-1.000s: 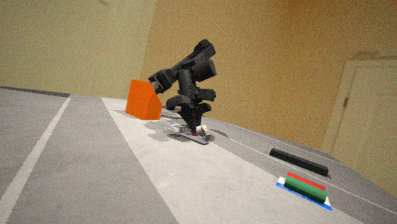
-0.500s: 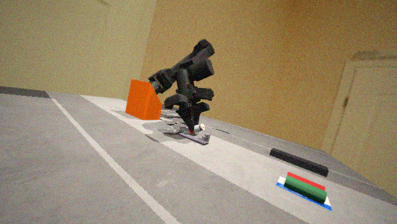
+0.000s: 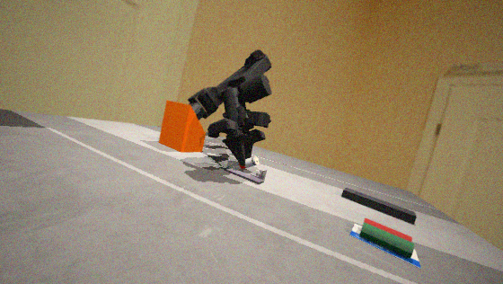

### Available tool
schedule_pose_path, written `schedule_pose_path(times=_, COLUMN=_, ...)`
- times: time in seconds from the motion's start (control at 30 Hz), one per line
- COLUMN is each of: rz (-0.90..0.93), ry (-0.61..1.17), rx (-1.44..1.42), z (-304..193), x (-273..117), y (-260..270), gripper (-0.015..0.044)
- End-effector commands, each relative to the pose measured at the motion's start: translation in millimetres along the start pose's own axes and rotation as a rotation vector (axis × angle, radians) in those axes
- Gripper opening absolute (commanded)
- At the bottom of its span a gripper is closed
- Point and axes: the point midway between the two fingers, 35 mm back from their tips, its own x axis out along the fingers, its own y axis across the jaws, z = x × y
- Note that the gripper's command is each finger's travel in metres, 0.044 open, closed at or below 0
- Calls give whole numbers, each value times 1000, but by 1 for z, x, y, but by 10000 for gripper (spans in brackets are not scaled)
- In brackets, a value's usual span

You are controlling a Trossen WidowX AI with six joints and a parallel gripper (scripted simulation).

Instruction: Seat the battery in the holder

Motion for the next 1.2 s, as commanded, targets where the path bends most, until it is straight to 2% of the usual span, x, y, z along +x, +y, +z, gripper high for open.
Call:
schedule_pose_path(times=0.0, rz=-4, ry=16, rx=7, z=-5, x=0, y=0, gripper=66)
schedule_pose_path(times=1.17, rz=-27, ry=155, rx=-7, z=4, x=11, y=-6, gripper=66)
